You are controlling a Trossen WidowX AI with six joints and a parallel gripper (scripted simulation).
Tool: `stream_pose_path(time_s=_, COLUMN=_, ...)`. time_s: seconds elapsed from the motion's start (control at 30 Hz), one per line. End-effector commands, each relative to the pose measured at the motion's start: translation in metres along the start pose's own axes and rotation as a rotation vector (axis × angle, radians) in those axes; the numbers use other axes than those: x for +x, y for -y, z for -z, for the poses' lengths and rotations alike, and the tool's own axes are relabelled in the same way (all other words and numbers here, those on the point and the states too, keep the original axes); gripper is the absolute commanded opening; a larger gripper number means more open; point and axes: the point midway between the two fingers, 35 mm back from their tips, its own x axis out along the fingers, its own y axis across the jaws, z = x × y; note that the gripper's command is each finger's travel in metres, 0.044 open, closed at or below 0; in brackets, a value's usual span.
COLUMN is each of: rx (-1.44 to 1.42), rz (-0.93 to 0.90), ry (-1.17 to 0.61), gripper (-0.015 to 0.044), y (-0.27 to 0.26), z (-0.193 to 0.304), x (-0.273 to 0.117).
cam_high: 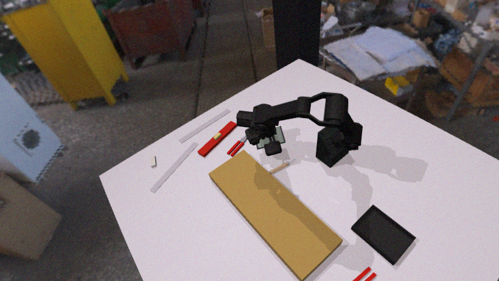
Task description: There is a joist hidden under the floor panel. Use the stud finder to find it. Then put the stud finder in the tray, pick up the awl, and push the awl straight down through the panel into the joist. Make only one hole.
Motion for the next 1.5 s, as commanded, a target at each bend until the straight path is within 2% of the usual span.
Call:
stream_pose_path(time_s=0.0, rx=0.007, rz=0.058, ry=0.013, gripper=0.0000, y=0.000, z=-0.002, x=-0.004)
stream_pose_path(time_s=1.47, rx=0.039, rz=0.409, ry=0.017, gripper=0.0000, y=-0.010, z=-0.002, x=-0.001)
